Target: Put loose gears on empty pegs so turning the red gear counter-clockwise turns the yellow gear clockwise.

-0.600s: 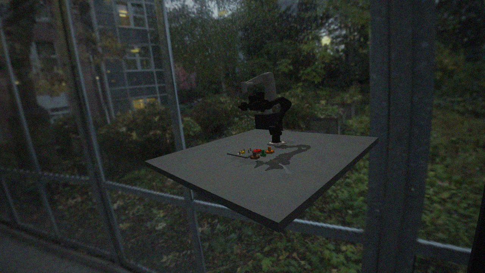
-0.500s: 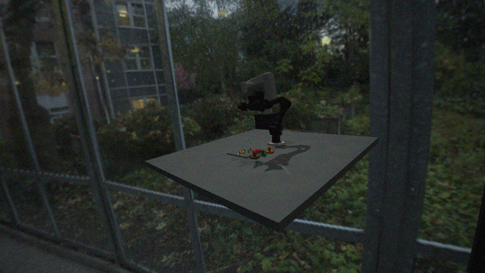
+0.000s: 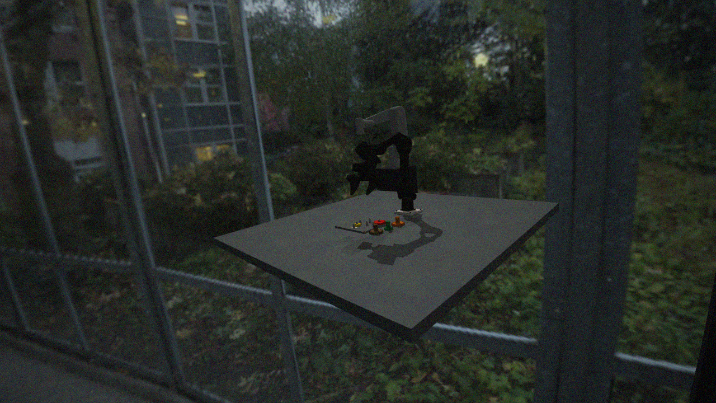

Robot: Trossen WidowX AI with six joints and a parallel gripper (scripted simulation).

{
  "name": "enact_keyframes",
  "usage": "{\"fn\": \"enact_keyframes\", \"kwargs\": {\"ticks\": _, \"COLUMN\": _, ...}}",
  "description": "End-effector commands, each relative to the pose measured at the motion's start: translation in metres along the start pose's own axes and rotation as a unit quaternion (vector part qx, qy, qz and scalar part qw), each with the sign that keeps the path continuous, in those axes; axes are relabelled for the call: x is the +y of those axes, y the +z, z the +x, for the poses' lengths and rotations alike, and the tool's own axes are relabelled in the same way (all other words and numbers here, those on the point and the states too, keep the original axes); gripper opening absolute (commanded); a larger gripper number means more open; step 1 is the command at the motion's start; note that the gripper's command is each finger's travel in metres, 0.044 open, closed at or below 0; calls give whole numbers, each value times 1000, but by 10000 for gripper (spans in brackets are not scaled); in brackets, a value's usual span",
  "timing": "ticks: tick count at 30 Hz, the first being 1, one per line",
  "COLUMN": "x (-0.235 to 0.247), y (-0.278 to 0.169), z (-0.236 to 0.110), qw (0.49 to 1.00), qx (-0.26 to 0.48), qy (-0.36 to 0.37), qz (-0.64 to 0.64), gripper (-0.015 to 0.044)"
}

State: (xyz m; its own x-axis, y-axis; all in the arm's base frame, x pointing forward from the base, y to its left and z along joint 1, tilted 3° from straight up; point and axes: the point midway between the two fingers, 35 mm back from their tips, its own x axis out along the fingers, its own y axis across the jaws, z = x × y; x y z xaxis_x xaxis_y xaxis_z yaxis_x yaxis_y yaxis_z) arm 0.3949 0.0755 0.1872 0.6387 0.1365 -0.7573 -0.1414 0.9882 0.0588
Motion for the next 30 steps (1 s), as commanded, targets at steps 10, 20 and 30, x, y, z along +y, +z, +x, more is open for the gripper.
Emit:
{"fn": "enact_keyframes", "kwargs": {"ticks": 10, "x": 41, "y": -85, "z": 66, "qw": 933, "qx": 358, "qy": -16, "qz": -26, "gripper": 440}}
{"fn": "enact_keyframes", "kwargs": {"ticks": 20, "x": 38, "y": -97, "z": 76, "qw": 933, "qx": 358, "qy": -16, "qz": -26, "gripper": 440}}
{"fn": "enact_keyframes", "kwargs": {"ticks": 30, "x": 38, "y": -104, "z": 84, "qw": 933, "qx": 358, "qy": -16, "qz": -26, "gripper": 440}}
